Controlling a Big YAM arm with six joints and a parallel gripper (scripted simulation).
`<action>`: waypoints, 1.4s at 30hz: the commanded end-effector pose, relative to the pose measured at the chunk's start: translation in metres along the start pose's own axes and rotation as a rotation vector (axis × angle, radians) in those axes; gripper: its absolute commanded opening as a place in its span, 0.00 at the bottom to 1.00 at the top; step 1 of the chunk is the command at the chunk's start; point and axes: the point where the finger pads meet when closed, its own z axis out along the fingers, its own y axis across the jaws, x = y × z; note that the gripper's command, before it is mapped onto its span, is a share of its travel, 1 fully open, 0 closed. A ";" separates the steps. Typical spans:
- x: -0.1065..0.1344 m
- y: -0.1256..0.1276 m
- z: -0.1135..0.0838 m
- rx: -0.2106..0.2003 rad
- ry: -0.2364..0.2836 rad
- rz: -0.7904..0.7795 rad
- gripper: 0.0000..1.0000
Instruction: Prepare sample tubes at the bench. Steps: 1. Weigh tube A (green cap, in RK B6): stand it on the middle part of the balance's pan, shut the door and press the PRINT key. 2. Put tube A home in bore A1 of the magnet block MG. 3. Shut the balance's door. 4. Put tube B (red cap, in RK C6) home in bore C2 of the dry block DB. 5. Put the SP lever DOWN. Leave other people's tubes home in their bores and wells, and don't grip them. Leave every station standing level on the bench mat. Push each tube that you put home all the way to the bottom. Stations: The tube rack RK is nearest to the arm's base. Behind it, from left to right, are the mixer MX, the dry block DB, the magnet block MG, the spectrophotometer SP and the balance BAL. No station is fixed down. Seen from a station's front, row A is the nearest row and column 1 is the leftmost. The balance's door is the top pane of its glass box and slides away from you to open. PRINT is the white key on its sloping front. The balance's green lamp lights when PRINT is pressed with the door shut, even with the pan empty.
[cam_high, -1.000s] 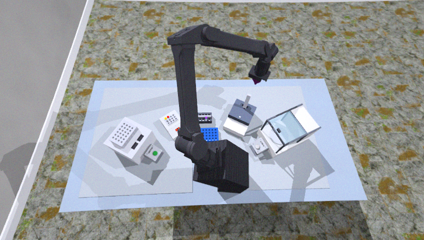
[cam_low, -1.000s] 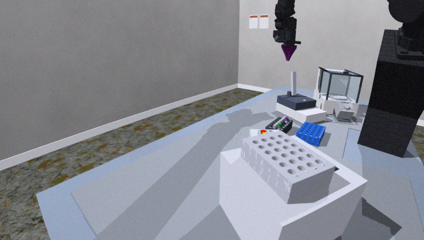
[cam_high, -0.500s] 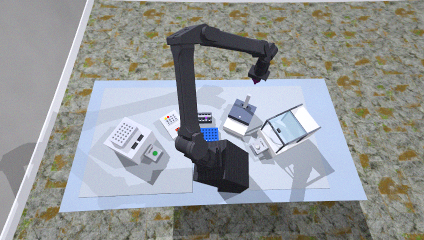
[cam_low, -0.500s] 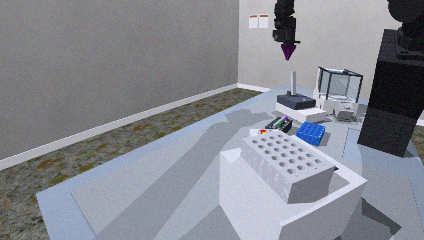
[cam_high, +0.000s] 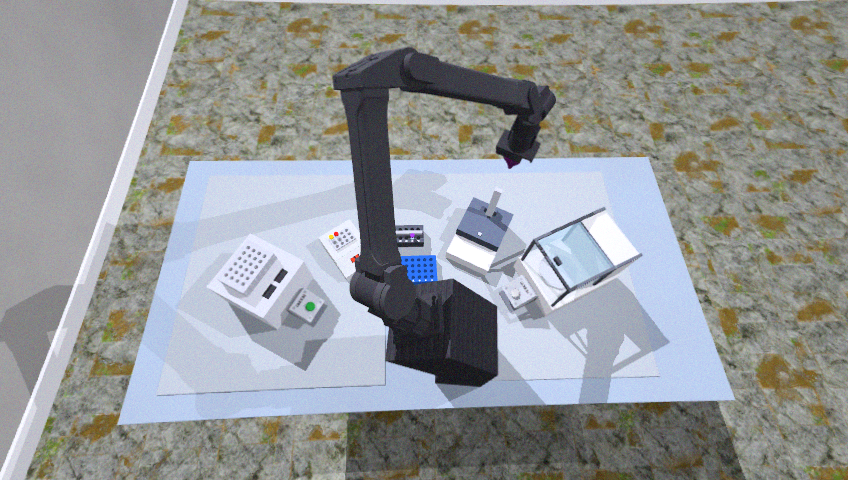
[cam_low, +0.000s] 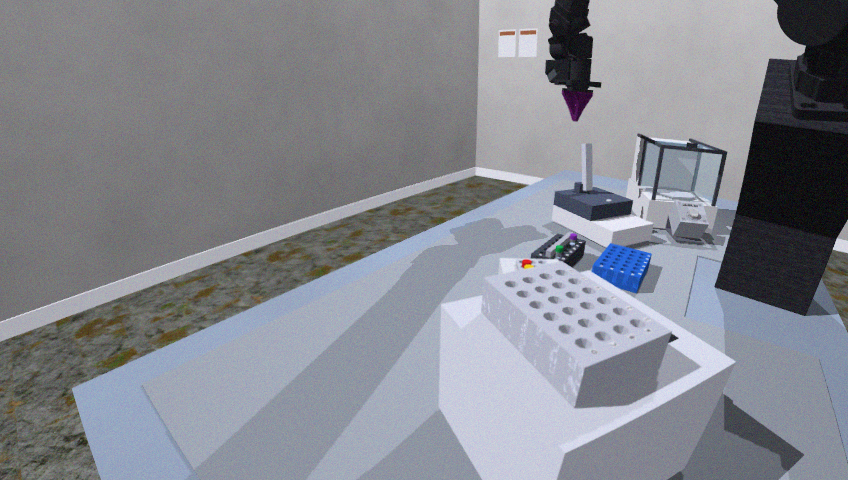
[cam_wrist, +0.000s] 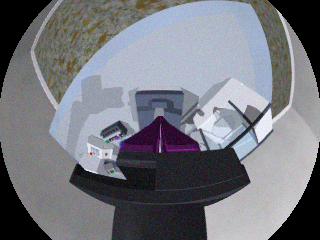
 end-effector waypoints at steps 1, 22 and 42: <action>-0.007 0.008 0.006 0.004 -0.004 -0.037 0.00; -0.007 0.008 0.006 0.004 -0.004 -0.037 0.00; 0.009 0.004 0.035 0.001 0.014 -0.006 0.00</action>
